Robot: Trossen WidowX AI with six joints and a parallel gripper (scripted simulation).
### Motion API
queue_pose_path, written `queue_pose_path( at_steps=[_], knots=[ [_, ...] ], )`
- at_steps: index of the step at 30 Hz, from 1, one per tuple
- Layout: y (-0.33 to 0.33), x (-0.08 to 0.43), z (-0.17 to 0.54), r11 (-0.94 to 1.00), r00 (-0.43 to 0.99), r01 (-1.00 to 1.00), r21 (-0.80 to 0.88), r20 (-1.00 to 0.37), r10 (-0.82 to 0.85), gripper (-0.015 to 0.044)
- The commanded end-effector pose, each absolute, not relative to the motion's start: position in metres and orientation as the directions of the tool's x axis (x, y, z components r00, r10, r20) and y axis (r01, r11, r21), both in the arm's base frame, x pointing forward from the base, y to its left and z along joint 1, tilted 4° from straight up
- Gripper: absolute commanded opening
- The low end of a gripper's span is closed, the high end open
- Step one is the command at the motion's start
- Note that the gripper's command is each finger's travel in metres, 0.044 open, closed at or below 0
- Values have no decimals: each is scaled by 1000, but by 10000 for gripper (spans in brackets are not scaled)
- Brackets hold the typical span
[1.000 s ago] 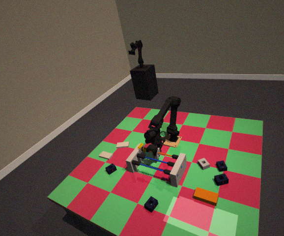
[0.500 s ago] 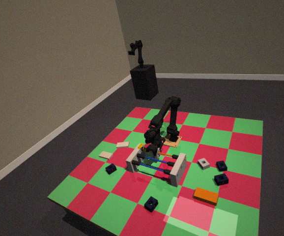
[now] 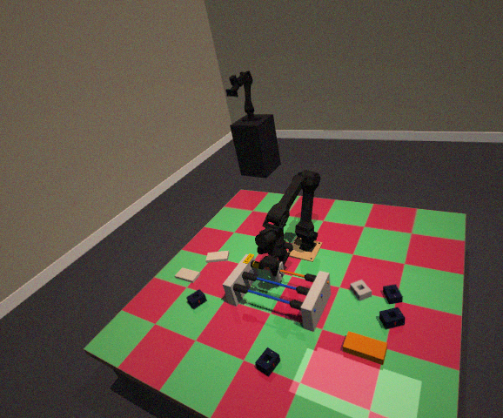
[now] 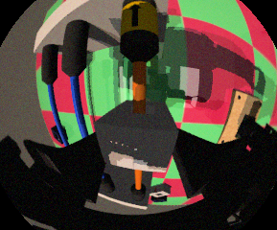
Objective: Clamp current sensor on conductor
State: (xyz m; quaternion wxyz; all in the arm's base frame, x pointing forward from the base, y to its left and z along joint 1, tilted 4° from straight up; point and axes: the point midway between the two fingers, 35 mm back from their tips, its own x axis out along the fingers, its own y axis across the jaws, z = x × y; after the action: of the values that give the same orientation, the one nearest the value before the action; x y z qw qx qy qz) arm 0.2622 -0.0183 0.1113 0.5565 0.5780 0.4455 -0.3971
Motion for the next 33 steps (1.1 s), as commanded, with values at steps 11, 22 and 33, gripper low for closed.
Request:
queue_pose_path(
  at_steps=[11,22,33],
  knots=[
    [-18,264,112,19,255,966,257,-964,72,0],
    [-18,265,111,21,261,964,263,-962,74,26],
    [-18,265,111,21,261,964,263,-962,74,268]
  ],
)
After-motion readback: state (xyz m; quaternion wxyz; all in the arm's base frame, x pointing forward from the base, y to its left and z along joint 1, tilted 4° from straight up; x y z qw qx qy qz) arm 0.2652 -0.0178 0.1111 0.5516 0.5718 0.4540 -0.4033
